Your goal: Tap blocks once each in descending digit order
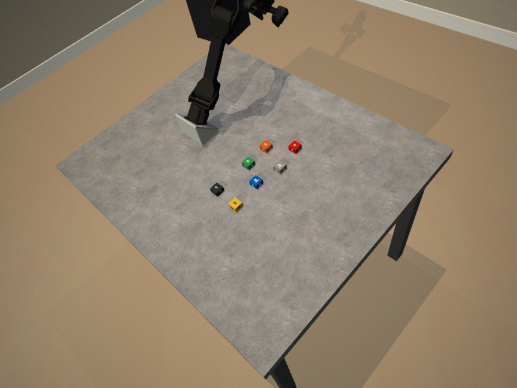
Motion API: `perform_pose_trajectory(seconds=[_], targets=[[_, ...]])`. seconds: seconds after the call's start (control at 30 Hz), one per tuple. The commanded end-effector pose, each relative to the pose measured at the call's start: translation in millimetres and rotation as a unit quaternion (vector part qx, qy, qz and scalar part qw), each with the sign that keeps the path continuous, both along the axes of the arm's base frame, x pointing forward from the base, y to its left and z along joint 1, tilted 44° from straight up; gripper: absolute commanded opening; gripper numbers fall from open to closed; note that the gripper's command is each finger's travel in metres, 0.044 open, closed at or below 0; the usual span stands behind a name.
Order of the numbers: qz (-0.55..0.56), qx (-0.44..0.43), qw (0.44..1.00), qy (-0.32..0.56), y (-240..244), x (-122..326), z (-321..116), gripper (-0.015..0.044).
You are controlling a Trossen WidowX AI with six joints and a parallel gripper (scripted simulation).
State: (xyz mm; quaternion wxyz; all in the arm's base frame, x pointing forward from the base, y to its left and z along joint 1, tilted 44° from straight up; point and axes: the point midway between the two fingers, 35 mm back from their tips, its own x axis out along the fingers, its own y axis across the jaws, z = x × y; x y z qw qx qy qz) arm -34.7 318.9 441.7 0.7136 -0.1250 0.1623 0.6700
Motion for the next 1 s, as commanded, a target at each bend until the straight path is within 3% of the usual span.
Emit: perform_pose_trajectory(seconds=[0.0, 0.2, 0.4, 0.7, 0.97], targets=[[-0.067, -0.031, 0.997, -0.006, 17.9, 55.1, -20.7, 0.04], [-0.168, -0.077, 0.983, -0.007, 22.9, 148.7, -52.7, 0.04], [-0.264, -0.123, 0.957, -0.003, -2.6, 246.4, -87.4, 0.04], [-0.387, -0.203, 0.899, 0.039, -80.4, 364.1, -155.3, 0.04], [-0.425, -0.291, 0.85, 0.111, -171.4, 419.7, -228.0, 0.04]])
